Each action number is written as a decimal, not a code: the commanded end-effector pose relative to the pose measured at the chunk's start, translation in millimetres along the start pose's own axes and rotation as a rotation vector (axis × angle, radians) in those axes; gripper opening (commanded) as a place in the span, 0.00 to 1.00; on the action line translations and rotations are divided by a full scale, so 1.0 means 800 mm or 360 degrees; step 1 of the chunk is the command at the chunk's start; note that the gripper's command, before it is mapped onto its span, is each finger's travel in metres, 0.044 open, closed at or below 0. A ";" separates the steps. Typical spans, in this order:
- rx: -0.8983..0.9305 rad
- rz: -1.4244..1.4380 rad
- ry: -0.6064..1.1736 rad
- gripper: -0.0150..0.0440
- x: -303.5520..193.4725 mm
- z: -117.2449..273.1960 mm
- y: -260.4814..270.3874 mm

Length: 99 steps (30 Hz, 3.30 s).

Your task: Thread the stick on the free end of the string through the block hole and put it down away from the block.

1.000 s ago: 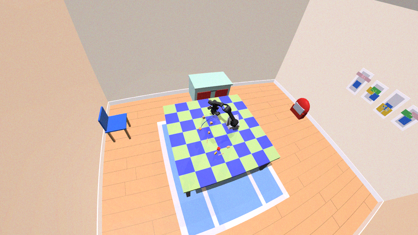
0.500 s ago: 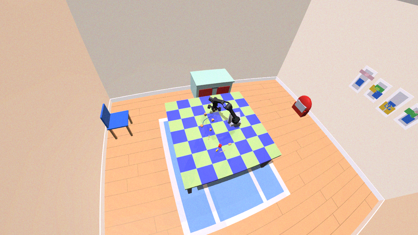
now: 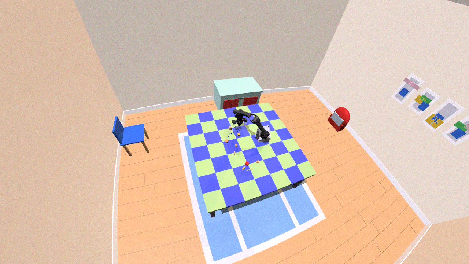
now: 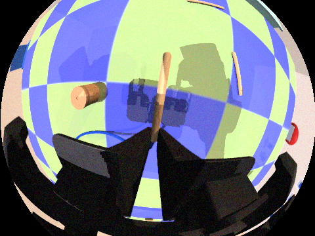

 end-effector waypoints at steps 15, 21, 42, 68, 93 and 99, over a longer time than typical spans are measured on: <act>0.0003 0.1033 -0.0004 0.25 0.006 0.000 0.020; 0.0003 0.1384 -0.0005 0.25 0.007 0.000 0.027; 0.0002 0.2611 -0.0009 0.25 0.011 0.000 0.052; 0.0002 0.4130 -0.0015 0.25 0.013 -0.001 0.082; -0.0006 0.4976 -0.0019 0.25 0.021 -0.002 0.099; -0.0008 0.4976 -0.0019 0.25 0.030 -0.001 0.098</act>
Point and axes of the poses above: the point midway between the two fingers, 35 mm back from their tips, its own z axis back along the fingers, its own y axis across the jaws, x = y × z, the point moved 1 cm from there along z, back along the fingers, and after that the axes turned 12 degrees about z, right-handed, at the moved point
